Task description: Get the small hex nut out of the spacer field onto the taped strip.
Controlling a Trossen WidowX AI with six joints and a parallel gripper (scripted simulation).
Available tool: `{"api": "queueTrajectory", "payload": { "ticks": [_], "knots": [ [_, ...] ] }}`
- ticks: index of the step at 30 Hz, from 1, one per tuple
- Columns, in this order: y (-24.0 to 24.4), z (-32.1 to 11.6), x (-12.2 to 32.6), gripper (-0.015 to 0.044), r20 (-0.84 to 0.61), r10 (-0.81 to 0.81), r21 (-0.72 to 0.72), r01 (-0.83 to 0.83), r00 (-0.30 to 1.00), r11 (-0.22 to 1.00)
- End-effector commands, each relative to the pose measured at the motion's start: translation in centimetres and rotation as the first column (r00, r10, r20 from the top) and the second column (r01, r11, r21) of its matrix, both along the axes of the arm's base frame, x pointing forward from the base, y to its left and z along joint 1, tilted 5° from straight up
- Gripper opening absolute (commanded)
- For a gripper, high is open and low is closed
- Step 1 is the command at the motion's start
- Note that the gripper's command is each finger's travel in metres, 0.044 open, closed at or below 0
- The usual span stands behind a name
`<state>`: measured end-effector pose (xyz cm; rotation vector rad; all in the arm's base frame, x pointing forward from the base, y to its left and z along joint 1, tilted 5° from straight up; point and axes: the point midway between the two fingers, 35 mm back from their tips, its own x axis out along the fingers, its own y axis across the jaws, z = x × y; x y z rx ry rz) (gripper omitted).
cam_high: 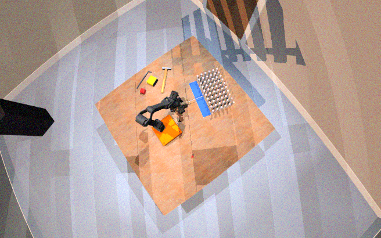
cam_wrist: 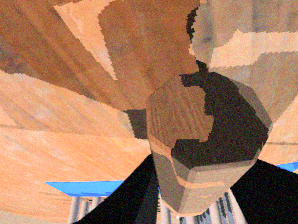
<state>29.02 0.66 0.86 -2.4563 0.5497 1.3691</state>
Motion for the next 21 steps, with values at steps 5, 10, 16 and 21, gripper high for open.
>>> {"api": "queueTrajectory", "payload": {
  "ticks": [5, 10, 16, 21],
  "knots": [
    [-0.2, 0.1, 0.8, 0.0, 0.007, 0.001, 0.002, -0.002, 1.0, 1.0],
    [-0.4, 0.1, 1.1, 0.0, 0.007, 0.002, 0.002, -0.002, 1.0, 1.0],
    [-0.6, 0.1, 1.5, 0.0, 0.008, 0.002, 0.002, -0.002, 1.0, 1.0],
    [-0.7, 0.1, 1.8, 0.0, 0.008, 0.002, 0.002, -0.002, 1.0, 1.0]
  ]
}}
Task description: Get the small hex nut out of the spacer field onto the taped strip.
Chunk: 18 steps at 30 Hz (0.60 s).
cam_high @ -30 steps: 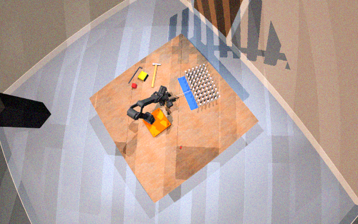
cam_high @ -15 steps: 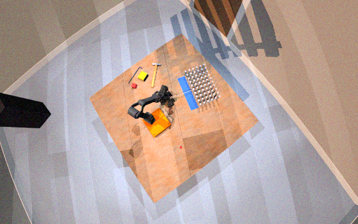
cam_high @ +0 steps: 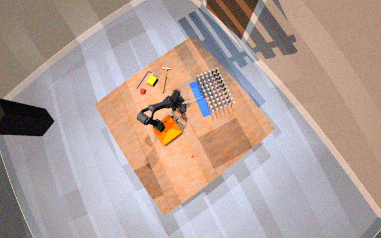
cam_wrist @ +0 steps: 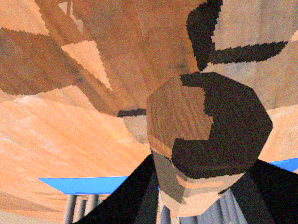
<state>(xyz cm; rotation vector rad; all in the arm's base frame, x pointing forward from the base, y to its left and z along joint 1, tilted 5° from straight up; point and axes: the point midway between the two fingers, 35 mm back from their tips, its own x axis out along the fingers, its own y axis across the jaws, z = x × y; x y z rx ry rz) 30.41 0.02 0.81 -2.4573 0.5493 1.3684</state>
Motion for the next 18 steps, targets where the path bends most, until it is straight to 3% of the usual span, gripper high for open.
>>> {"api": "queueTrajectory", "payload": {
  "ticks": [1, 18],
  "knots": [
    [-0.1, 0.2, 0.5, 0.0, 0.007, 0.001, 0.002, -0.001, 1.0, 1.0],
    [-0.7, 0.1, 1.7, 0.0, 0.008, 0.002, 0.002, -0.002, 1.0, 1.0]
  ]
}}
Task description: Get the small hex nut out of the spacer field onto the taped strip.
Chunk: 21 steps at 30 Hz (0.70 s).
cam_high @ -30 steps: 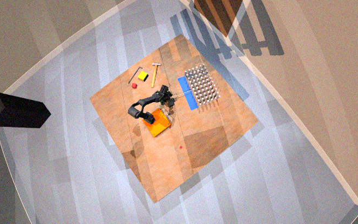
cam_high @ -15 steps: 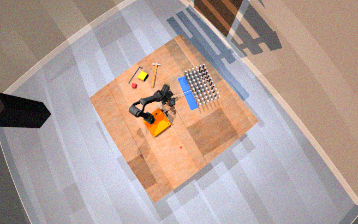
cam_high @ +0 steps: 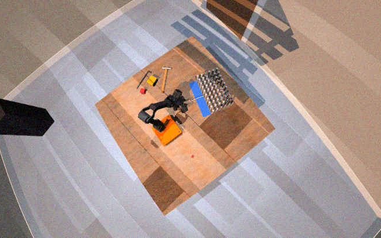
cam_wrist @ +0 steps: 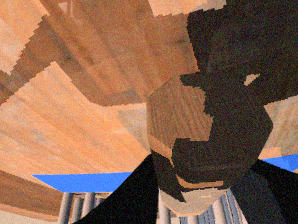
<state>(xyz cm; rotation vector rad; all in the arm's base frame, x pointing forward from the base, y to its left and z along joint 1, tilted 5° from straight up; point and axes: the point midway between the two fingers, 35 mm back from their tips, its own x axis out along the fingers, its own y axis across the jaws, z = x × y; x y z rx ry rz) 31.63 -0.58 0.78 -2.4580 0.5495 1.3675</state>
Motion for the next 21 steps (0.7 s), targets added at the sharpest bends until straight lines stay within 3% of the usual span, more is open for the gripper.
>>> {"api": "queueTrajectory", "payload": {
  "ticks": [1, 21],
  "knots": [
    [-0.1, 0.2, 0.5, 0.0, 0.007, 0.001, 0.002, -0.001, 1.0, 1.0],
    [-0.8, 0.1, 1.9, 0.0, 0.009, 0.002, 0.001, -0.002, 1.0, 1.0]
  ]
}}
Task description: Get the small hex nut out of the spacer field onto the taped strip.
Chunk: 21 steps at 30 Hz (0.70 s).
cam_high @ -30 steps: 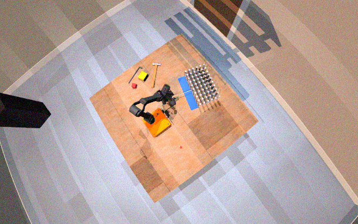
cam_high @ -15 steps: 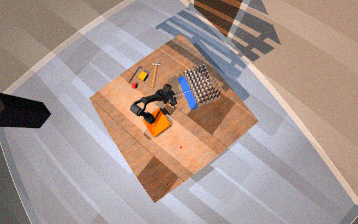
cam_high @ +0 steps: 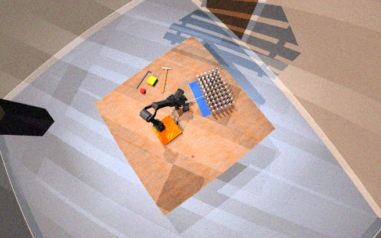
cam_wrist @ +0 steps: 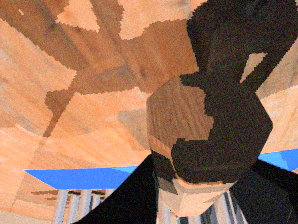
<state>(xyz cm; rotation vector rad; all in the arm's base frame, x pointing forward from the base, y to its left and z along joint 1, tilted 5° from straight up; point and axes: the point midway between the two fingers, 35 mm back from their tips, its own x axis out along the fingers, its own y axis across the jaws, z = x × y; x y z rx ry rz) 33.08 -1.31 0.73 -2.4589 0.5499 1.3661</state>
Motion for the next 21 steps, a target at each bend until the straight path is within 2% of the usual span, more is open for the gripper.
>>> {"api": "queueTrajectory", "payload": {
  "ticks": [1, 21],
  "knots": [
    [-0.2, 0.2, 0.5, 0.0, 0.008, 0.002, 0.002, -0.002, 1.0, 1.0],
    [-0.8, 0.1, 1.9, 0.0, 0.009, 0.002, 0.001, -0.002, 1.0, 1.0]
  ]
}}
